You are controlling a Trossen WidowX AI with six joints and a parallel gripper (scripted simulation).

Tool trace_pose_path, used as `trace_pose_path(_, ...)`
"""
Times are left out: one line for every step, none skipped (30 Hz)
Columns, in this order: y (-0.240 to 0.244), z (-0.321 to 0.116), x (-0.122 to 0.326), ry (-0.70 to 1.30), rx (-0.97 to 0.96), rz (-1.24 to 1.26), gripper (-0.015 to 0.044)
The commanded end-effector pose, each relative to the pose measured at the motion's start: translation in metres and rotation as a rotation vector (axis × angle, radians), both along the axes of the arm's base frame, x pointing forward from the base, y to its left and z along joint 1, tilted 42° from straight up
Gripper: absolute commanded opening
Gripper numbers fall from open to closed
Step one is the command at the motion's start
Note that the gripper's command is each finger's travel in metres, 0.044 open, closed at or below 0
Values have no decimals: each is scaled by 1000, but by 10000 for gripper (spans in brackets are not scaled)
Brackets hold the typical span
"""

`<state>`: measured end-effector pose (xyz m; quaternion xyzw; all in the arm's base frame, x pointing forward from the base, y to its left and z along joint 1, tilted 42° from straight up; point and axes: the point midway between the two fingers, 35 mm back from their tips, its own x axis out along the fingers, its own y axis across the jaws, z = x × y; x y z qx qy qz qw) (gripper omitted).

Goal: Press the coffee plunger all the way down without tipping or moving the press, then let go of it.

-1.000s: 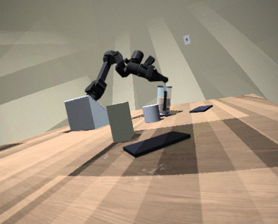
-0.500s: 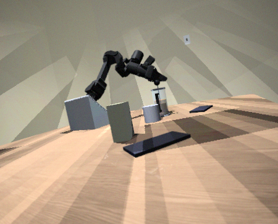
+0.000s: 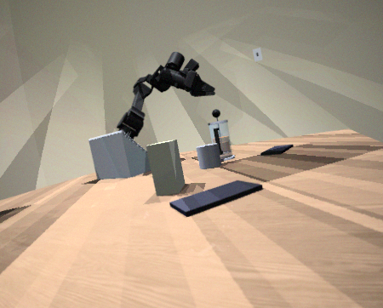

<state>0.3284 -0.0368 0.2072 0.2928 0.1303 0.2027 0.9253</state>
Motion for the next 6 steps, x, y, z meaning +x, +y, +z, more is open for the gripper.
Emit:
trace_pose_path(-1,2,-3,-1,-2,4,440)
trace_pose_path(-1,2,-3,-1,-2,4,440)
trace_pose_path(-1,2,-3,-1,-2,4,440)
trace_pose_path(-1,2,-3,-1,-2,4,440)
trace_pose_path(-1,2,-3,-1,-2,4,440)
trace_pose_path(-1,2,-3,-1,-2,4,440)
